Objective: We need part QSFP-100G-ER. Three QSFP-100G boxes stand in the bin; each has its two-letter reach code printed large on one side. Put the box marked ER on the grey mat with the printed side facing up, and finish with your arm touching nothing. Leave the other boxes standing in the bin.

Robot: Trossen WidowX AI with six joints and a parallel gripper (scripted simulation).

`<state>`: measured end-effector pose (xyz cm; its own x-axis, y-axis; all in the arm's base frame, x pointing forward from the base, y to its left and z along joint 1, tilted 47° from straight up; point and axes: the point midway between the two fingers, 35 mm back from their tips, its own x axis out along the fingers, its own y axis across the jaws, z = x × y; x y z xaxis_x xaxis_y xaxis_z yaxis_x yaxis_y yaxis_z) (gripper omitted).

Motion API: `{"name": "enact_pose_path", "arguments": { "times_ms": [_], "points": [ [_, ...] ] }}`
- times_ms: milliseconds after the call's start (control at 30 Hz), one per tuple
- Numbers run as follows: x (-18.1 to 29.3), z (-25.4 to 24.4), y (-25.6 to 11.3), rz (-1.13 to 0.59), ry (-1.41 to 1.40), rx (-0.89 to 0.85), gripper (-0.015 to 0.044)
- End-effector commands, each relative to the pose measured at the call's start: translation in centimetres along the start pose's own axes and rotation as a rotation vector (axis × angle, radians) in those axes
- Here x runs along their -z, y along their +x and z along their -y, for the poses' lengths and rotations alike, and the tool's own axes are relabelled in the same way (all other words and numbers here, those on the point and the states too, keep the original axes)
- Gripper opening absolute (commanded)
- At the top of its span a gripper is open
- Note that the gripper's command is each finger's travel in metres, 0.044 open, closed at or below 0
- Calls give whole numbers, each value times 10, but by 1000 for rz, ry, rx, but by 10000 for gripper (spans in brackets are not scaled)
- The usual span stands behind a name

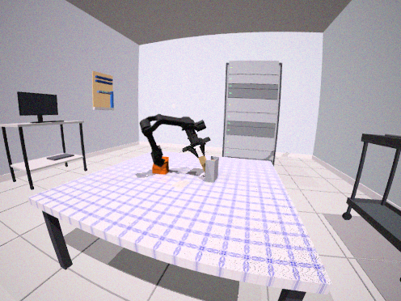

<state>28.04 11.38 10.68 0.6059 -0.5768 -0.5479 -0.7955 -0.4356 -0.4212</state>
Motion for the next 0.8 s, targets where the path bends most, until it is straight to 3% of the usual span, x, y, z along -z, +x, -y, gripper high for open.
{"name": "enact_pose_path", "arguments": {
  "times_ms": [0, 767],
  "points": [
    [0, -4, -4, 1, 2, 1, 151],
    [-2, -37, -21, 4, 1, -1, 151]
  ]
}}
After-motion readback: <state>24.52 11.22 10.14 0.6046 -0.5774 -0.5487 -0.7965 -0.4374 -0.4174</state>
